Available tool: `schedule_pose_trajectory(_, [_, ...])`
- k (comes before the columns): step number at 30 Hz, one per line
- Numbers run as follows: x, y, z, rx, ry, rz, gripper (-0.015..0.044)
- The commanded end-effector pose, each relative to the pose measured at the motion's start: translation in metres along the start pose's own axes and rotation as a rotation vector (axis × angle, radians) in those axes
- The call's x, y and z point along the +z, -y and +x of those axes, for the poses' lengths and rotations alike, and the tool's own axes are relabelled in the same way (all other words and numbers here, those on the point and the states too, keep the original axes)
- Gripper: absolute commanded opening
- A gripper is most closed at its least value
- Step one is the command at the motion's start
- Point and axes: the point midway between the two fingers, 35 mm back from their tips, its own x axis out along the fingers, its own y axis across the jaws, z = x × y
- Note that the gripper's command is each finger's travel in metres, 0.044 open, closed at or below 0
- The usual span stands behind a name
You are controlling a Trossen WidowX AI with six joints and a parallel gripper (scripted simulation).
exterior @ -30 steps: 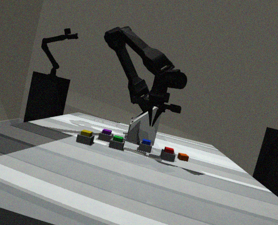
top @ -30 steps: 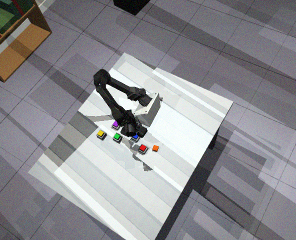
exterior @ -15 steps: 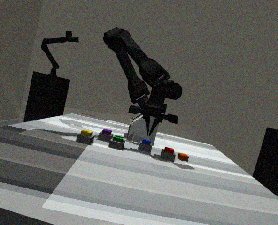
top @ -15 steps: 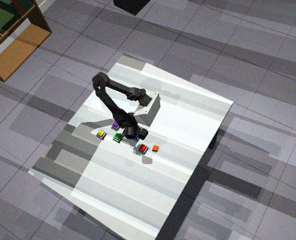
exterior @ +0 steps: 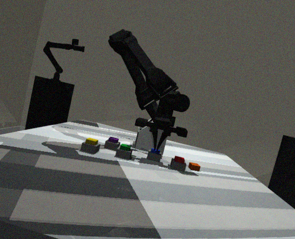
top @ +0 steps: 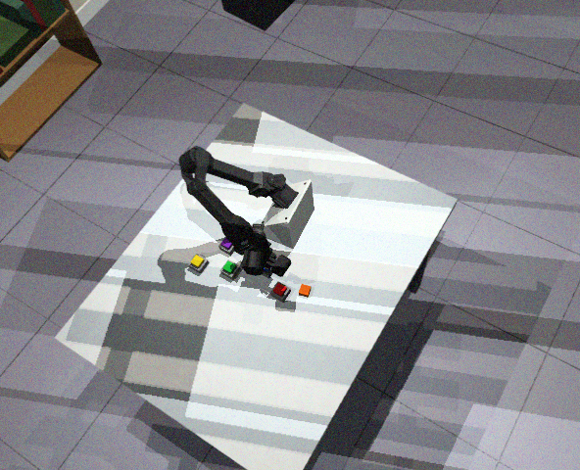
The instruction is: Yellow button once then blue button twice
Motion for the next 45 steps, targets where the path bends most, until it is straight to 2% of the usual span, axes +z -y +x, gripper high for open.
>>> schedule_pose_trajectory(1, [-0.001,0.001,0.004,-0.007,-0.001,-0.009,0.0020])
schedule_pose_trajectory(19, [-0.001,0.001,0.004,-0.007,-0.001,-0.009,0.0020])
schedule_pose_trajectory(25, [-0.001,0.000,-0.029,-0.005,-0.001,-0.008,0.0020])
schedule_pose_trajectory(45, [-0.001,0.000,-0.006,-0.005,-0.001,-0.009,0.0020])
